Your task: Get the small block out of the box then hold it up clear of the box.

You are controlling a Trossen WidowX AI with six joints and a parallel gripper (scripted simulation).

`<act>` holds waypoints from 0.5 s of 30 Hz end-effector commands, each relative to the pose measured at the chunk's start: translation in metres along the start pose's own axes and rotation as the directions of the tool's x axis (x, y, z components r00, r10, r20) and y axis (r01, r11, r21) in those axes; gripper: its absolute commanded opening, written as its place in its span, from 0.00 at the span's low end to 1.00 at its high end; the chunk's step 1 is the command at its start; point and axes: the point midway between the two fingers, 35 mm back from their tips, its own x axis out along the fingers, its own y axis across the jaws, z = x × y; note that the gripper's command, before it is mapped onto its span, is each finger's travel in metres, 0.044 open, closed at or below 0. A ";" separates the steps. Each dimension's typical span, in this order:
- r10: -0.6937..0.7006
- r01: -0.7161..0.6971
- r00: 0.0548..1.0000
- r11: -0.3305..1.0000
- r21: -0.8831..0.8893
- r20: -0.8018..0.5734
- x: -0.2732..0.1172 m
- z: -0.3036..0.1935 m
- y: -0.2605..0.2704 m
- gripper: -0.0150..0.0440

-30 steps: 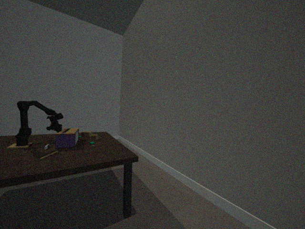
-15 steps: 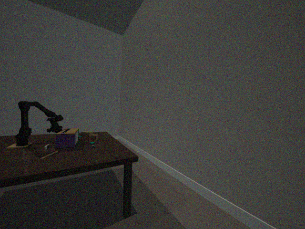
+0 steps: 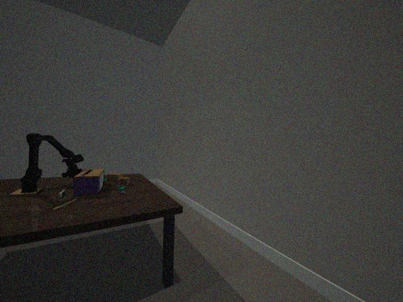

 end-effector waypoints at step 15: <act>0.010 -0.010 1.000 1.000 -0.008 0.008 0.017 0.011 0.004 0.47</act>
